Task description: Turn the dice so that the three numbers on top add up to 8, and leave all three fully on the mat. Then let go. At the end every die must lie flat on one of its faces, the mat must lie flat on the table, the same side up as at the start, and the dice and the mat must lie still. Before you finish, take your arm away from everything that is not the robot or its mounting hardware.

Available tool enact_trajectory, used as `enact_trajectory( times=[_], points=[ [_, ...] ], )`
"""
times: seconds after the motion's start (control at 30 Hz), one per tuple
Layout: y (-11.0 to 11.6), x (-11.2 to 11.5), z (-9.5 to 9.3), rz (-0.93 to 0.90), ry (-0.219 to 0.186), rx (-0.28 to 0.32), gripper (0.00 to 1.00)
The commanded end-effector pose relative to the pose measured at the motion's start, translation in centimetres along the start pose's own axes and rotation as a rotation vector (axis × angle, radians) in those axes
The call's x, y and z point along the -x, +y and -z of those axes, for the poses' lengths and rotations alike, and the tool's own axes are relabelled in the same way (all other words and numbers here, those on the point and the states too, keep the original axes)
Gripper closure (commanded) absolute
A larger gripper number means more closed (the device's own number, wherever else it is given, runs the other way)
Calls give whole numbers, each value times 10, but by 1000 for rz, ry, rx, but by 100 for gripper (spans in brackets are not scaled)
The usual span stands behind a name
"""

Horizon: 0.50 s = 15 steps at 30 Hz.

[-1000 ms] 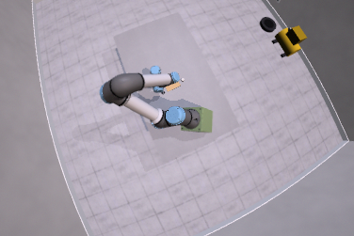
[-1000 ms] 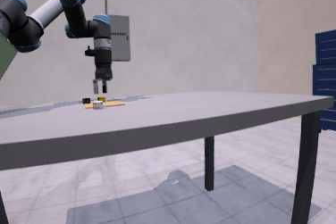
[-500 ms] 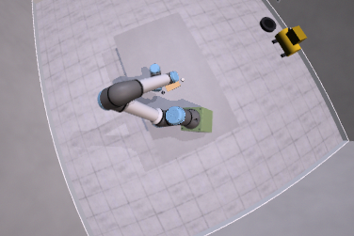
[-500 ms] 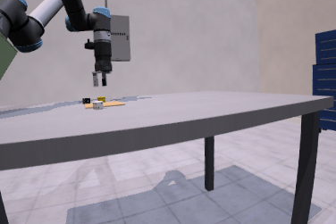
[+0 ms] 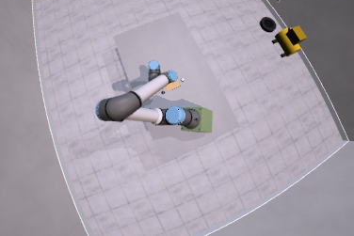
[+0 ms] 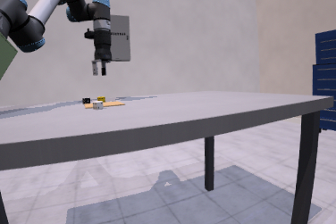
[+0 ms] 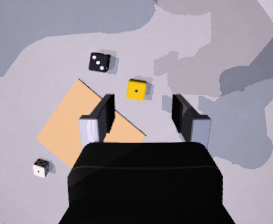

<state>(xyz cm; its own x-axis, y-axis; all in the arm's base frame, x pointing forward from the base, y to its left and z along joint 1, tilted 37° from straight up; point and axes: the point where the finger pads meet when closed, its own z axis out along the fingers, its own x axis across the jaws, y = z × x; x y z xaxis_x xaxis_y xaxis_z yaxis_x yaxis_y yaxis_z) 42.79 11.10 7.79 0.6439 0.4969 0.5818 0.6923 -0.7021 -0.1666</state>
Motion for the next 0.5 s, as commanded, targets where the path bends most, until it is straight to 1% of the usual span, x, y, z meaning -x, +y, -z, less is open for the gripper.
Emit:
enact_trajectory(
  times=[0.0, 0.2, 0.47],
  points=[
    [0, 1, 11, 0, -1, -4, 0],
    [0, 1, 19, 0, -1, -4, 0],
    [0, 1, 20, 0, -1, -4, 0]
  ],
)
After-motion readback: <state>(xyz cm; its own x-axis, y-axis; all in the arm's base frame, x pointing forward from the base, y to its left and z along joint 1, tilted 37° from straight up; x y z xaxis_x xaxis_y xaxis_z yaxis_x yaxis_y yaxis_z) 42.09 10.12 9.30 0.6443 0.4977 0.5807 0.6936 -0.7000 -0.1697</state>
